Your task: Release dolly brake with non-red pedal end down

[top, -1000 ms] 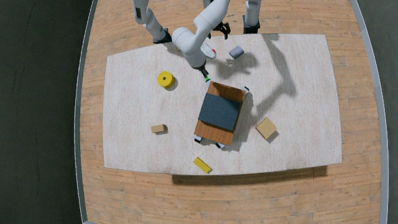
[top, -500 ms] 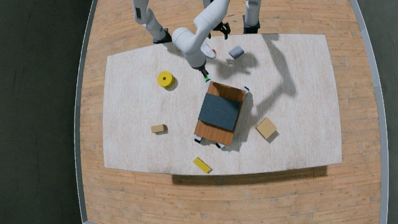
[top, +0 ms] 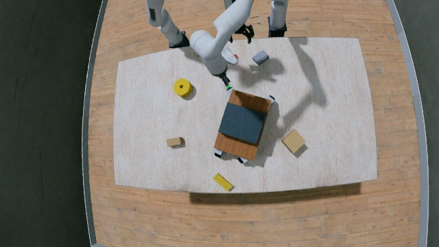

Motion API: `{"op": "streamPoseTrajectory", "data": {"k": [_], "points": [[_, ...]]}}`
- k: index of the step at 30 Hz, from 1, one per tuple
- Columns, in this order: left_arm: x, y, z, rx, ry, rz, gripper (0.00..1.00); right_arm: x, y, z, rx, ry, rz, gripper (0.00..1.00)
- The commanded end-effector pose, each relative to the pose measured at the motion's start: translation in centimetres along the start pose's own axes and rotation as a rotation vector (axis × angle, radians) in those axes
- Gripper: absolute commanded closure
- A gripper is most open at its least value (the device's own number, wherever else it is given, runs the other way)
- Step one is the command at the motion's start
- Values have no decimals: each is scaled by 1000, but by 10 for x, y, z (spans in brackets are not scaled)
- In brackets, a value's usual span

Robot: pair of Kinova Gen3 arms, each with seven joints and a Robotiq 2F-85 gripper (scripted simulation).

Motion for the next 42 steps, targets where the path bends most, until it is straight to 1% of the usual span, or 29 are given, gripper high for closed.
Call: {"op": "streamPoseTrajectory", "data": {"k": [1,8,17,23,31,33,42], "points": [[1,0,0,0,-2,-2,985,1,-1,0,-1,0,2,2],[-3,0,0,1,-1,-4,985,1,-1,0,-1,0,2,2],[-16,0,0,1,-1,-4,985,1,-1,0,-1,0,2,2],[-34,0,0,1,-1,-4,985,1,-1,0,-1,0,2,2],[-66,0,0,1,-1,-4,985,1,-1,0,-1,0,2,2],[-66,0,0,1,-1,-4,985,1,-1,0,-1,0,2,2],[-101,1,0,1,-1,-4,985,1,-1,0,-1,0,2,2]]}}
Point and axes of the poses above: on each arm, the point where the finger pads meet when closed, its own x axis back along the fingers, its own y axis across the jaws, z = x × y, the point moved 9 cm from there along x, back along the fingers, and after that the axes turned 12 degrees about -x, right-handed, at the moved point
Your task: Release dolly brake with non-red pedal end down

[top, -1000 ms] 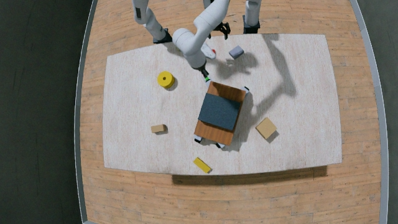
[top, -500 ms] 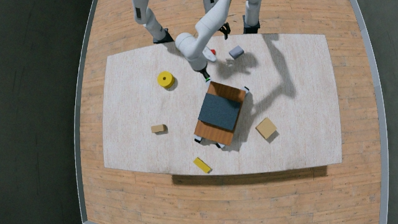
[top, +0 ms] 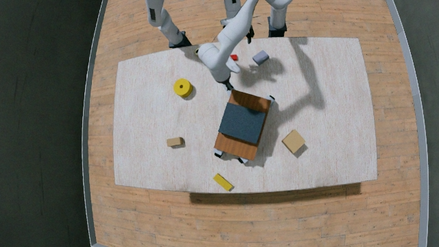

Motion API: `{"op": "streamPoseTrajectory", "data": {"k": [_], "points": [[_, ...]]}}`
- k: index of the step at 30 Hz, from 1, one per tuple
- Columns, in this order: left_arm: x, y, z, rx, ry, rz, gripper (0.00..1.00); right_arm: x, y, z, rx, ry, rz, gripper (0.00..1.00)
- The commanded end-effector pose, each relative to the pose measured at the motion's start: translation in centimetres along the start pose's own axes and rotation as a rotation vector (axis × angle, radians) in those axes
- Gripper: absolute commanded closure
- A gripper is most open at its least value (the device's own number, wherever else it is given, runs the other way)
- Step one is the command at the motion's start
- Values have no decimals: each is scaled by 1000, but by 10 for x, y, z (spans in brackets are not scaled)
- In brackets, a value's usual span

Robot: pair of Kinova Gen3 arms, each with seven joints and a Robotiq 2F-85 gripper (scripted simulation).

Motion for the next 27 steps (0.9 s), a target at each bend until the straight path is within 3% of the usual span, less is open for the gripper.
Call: {"op": "streamPoseTrajectory", "data": {"k": [1,14,27], "points": [[-14,0,-1,0,-2,-2,985,1,-1,0,-1,0,2,2],[-37,0,-1,0,-2,-2,985,1,-1,0,-1,0,2,2],[-40,0,-1,0,-2,-2,985,1,-1,0,-1,0,2,2]]}}
Point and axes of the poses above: on each arm, the point where the finger pads meet when closed, its own x axis back along the fingers, its own y axis across the jaws, z = x × y, the point moved 9 cm from there along x, back along the fingers, and after that the axes turned 12 degrees about -x, right-handed, at the moved point
